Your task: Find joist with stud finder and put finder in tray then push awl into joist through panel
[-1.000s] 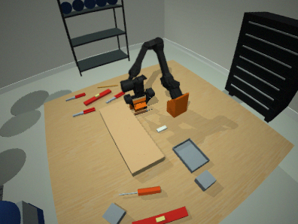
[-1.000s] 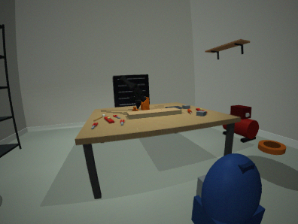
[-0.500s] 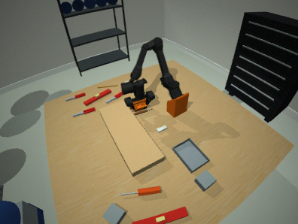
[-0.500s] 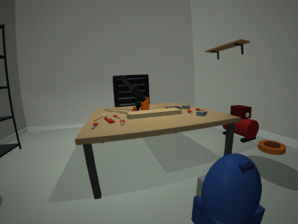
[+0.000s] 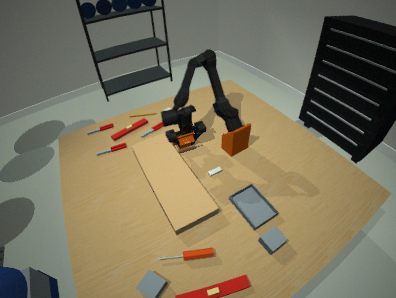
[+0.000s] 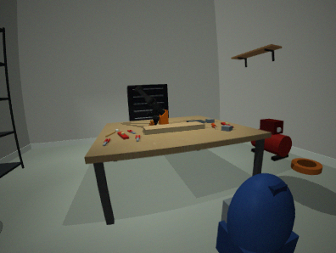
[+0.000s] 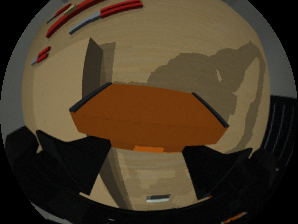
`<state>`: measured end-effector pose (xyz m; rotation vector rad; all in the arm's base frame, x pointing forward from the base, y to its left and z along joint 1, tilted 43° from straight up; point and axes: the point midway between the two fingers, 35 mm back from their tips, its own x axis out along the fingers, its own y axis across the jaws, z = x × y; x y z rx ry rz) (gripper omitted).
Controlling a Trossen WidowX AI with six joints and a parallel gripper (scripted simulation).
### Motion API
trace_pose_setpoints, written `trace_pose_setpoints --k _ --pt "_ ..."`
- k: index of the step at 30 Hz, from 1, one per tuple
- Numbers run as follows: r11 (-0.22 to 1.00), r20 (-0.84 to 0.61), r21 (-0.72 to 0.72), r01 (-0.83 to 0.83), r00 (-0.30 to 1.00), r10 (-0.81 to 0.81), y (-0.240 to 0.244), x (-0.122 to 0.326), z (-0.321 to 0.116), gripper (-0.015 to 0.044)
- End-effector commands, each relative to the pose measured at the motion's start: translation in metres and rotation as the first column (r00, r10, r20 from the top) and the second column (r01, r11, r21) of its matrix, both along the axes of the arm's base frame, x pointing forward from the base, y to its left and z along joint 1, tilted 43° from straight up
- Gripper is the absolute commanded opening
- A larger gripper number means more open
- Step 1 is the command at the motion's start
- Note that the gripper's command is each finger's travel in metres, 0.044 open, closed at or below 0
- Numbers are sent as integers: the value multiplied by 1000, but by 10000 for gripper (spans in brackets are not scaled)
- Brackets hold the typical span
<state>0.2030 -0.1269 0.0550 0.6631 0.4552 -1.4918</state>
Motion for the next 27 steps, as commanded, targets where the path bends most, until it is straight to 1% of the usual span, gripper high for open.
trace_pose_setpoints --k 1,14,27 --pt "1000 -5 0 -3 1000 3 0 0 -1 340" --pt "1000 -5 5 -4 1000 4 10 1 8 0" --pt "1000 -5 8 -3 1000 3 22 0 20 0"
